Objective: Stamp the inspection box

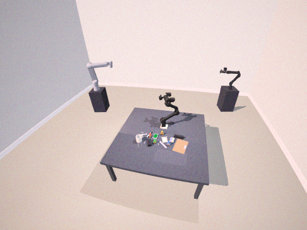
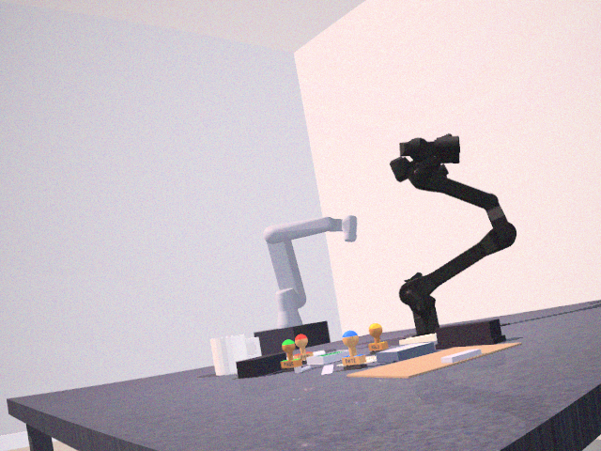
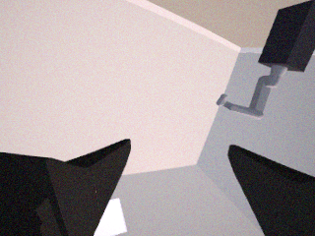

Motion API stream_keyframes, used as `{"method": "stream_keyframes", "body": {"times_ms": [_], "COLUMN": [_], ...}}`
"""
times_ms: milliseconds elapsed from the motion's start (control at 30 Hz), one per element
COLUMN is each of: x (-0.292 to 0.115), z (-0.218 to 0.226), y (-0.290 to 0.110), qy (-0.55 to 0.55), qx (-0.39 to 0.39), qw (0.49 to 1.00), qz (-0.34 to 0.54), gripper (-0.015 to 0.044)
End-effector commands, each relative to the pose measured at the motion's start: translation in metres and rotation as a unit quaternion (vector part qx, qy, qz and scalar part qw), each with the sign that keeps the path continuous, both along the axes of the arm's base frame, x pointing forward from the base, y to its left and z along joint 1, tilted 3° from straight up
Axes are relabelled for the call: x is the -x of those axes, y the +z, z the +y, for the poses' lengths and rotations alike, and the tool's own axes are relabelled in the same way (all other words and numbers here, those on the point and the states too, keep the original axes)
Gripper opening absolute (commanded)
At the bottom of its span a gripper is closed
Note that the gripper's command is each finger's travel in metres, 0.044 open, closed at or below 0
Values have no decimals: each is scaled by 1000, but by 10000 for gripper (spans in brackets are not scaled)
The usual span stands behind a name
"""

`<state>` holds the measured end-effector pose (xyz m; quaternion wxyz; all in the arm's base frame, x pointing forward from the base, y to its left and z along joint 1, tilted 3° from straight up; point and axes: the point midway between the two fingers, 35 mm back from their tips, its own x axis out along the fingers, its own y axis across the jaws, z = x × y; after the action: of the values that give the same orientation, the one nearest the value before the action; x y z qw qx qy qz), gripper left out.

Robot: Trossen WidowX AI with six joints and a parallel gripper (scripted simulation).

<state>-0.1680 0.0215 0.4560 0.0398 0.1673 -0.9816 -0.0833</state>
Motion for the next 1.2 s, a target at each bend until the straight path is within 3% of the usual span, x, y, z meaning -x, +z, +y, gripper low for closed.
{"method": "stream_keyframes", "body": {"times_ms": [0,200,300,400,633,900,1167], "x": [-1,-24,-43,-64,-111,-210,-326], "z": [-2,-61,-98,-132,-190,-276,-326], "y": [1,38,56,54,66,51,-5], "qy": [-1,10,27,53,82,109,128], "qx": [-8,-200,-288,-302,-413,-534,-540], "qw": [1000,969,930,912,811,564,263], "qz": [4,146,229,272,406,621,789], "gripper": [374,216,213,213,213,213,213]}}
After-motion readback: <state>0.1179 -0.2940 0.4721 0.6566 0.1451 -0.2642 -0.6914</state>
